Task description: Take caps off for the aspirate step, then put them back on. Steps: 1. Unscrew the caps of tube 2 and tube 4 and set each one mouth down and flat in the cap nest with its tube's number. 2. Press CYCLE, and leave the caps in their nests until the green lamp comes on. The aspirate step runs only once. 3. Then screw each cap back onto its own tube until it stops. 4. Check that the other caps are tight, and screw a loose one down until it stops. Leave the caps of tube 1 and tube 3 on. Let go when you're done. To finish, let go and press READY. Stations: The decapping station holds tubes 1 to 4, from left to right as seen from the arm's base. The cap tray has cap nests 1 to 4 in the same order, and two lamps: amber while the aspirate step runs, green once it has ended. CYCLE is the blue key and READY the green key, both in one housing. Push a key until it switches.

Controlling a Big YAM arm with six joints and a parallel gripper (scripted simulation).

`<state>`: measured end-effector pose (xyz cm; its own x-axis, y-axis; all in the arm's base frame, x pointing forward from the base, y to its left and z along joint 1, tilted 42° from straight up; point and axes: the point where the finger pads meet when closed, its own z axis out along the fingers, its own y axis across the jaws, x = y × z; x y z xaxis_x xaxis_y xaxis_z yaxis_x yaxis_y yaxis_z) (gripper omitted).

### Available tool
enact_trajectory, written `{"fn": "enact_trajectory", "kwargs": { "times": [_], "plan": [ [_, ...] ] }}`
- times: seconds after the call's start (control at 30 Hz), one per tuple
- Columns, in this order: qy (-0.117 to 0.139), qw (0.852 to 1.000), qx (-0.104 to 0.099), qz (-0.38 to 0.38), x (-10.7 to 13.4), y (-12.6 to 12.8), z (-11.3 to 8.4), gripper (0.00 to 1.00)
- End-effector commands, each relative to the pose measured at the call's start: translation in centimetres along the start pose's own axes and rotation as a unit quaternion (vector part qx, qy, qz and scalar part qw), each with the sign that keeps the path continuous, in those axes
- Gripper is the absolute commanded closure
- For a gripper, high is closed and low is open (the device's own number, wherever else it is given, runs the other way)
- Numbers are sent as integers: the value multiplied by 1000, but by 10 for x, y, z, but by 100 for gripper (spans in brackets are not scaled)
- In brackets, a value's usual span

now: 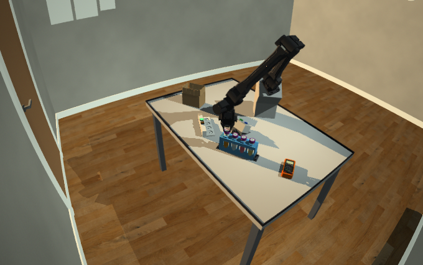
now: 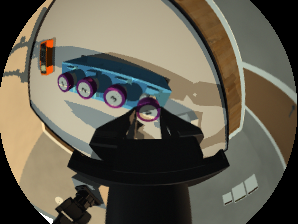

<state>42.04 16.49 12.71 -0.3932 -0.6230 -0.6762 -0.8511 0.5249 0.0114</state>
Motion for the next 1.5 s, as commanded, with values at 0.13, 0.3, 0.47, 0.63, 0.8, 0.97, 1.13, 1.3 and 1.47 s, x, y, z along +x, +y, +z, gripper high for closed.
{"fn": "enact_trajectory", "kwargs": {
  "times": [0.13, 0.3, 0.47, 0.63, 0.8, 0.97, 1.13, 1.3, 1.47],
  "plan": [
    [0, 1000, -3, -1, 2, 7, 4, 100],
    [0, 1000, -2, -1, 2, 7, 3, 100],
    [4, 1000, -6, 3, 5, 8, 9, 100],
    [7, 1000, -9, 5, 8, 8, 10, 100],
    [8, 1000, -9, 5, 8, 8, 10, 100],
    [8, 1000, -10, 6, 8, 9, 10, 100],
    [9, 1000, -10, 6, 8, 9, 10, 100],
    [10, 1000, -11, 7, 8, 9, 10, 100],
    [10, 1000, -11, 7, 8, 9, 10, 100]
  ]
}}
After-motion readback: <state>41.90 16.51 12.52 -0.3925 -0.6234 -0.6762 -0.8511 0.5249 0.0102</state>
